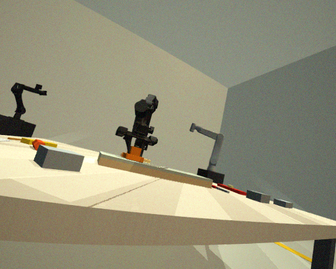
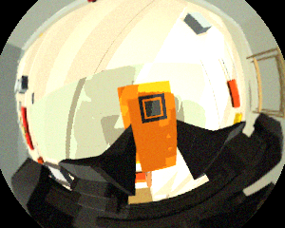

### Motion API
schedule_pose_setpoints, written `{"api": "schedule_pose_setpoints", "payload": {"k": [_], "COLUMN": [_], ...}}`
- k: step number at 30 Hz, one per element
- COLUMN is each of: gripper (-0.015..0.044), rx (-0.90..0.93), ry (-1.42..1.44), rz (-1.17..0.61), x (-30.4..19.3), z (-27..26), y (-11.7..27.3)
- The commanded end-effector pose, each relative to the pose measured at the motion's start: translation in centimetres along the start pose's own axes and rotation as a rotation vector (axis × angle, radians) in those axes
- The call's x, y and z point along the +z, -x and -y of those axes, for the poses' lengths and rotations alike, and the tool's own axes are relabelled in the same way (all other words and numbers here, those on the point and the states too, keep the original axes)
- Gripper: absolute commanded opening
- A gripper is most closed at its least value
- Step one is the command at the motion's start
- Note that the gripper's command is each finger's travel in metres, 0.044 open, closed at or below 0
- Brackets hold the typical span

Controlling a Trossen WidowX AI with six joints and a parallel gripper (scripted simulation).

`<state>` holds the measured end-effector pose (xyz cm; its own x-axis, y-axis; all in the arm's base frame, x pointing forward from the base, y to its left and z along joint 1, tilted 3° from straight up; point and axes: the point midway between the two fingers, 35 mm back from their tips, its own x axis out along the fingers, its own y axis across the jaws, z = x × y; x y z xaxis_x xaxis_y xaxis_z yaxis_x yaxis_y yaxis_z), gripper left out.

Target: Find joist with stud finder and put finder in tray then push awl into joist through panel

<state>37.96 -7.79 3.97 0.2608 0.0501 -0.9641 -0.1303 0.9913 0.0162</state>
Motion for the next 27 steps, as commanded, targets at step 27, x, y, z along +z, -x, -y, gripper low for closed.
{"api": "schedule_pose_setpoints", "payload": {"k": [27], "gripper": [0.0], "rx": [-0.006], "ry": [-0.004], "rz": [0.0], "x": [0.0], "z": [6.8], "y": [0.1]}}
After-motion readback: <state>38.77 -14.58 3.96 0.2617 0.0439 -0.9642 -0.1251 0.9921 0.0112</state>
